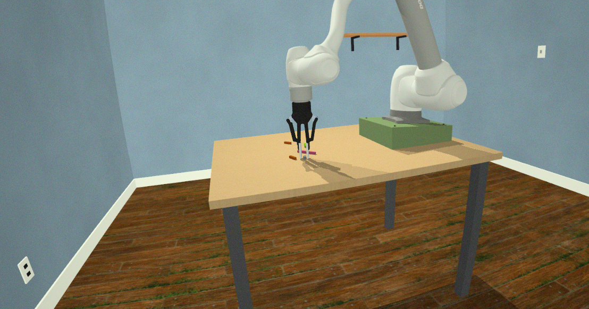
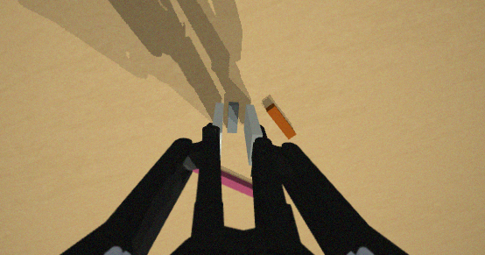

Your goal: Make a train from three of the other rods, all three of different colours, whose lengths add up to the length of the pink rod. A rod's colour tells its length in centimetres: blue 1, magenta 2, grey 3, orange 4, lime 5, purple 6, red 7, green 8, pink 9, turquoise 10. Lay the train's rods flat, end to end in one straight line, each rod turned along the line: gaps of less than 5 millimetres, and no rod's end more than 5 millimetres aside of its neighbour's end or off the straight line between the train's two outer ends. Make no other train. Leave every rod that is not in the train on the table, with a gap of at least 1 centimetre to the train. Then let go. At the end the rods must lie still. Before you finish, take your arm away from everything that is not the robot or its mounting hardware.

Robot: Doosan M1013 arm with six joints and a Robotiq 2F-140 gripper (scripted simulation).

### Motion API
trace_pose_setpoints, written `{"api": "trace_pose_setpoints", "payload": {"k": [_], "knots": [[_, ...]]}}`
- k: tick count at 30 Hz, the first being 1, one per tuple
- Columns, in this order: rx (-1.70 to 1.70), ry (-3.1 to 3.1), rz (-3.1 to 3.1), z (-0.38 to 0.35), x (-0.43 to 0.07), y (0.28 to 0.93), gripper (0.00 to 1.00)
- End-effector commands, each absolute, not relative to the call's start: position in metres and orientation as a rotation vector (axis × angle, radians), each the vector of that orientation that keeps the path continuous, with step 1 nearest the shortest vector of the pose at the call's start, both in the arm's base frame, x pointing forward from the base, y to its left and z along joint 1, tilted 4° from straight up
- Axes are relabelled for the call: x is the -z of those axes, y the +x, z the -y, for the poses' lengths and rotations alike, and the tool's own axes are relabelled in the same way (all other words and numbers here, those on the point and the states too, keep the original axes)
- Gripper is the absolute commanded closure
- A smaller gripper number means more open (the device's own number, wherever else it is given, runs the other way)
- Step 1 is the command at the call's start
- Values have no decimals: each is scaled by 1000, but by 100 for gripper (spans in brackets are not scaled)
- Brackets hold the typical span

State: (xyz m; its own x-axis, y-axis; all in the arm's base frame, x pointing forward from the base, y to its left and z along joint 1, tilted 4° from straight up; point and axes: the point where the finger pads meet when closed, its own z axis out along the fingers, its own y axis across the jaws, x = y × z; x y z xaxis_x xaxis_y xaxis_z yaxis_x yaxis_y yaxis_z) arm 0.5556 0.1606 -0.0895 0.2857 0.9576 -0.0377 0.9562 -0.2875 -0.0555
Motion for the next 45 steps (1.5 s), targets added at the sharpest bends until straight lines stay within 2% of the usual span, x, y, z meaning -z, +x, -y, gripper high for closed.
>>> {"api": "trace_pose_setpoints", "payload": {"k": [1, 18, 19, 45], "knots": [[-111, -2499, 1865, -161, 93, 550, 85], [-111, -2499, 1865, -161, 93, 550, 85], [-111, -2499, 1865, -161, 93, 550, 97], [-111, -2499, 1865, -161, 93, 550, 97]]}}
